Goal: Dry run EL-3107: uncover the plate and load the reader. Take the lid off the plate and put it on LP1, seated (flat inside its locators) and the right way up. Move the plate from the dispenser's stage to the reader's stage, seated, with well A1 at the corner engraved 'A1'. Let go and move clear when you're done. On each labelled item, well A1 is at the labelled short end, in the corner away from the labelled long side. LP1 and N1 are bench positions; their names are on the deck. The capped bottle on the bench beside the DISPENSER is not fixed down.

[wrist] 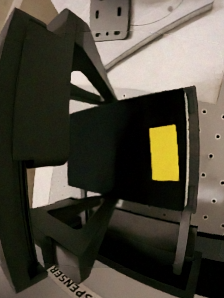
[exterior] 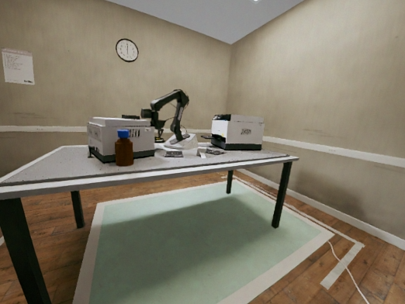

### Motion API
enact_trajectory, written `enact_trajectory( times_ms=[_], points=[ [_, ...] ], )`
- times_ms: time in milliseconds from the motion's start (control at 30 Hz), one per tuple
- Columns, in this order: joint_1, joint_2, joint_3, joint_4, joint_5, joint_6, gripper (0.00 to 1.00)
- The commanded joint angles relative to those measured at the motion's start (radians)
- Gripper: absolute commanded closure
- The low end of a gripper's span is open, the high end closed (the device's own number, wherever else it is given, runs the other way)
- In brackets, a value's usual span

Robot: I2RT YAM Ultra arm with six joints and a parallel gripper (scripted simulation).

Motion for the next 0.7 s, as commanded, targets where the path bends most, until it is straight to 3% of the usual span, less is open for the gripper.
enact_trajectory(
  times_ms=[0,667],
  points=[
    [0.001,0.000,0.003,0.003,0.001,0.005,0.15],
    [-0.013,-0.026,0.039,-0.024,-0.007,-0.009,0.15]
  ],
)
